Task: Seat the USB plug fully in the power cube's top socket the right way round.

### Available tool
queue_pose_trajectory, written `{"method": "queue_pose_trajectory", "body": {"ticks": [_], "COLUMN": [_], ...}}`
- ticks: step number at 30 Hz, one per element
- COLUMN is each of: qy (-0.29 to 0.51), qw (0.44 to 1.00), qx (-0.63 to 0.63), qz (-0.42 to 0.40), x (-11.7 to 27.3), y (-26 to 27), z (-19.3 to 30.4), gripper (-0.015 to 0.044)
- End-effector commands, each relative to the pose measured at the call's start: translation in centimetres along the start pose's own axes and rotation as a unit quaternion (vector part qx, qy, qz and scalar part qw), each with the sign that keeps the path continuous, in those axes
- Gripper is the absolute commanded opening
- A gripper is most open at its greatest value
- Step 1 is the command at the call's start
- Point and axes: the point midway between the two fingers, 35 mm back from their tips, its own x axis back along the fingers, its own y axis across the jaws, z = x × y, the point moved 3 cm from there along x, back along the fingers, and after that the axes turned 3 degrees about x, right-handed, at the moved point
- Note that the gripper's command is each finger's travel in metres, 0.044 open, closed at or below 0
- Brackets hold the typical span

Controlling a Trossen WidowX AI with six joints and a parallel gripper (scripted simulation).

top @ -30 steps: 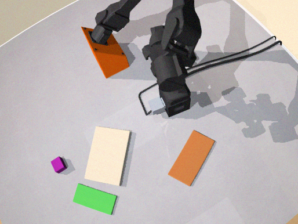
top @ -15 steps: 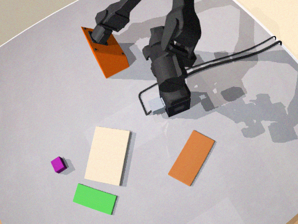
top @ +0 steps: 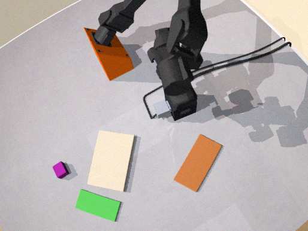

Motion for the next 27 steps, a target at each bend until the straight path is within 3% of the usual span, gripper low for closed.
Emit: {"method": "queue_pose_trajectory", "body": {"ticks": [1, 27], "qy": [-0.004, -0.014], "qw": [1.000, 1.000], "qx": [-0.001, -0.002], "qz": [0.001, 0.002], "x": [-0.08, -0.39], "y": [-0.05, -0.08], "z": [-0.06, -0.16], "gripper": [0.0000, 0.0000]}}
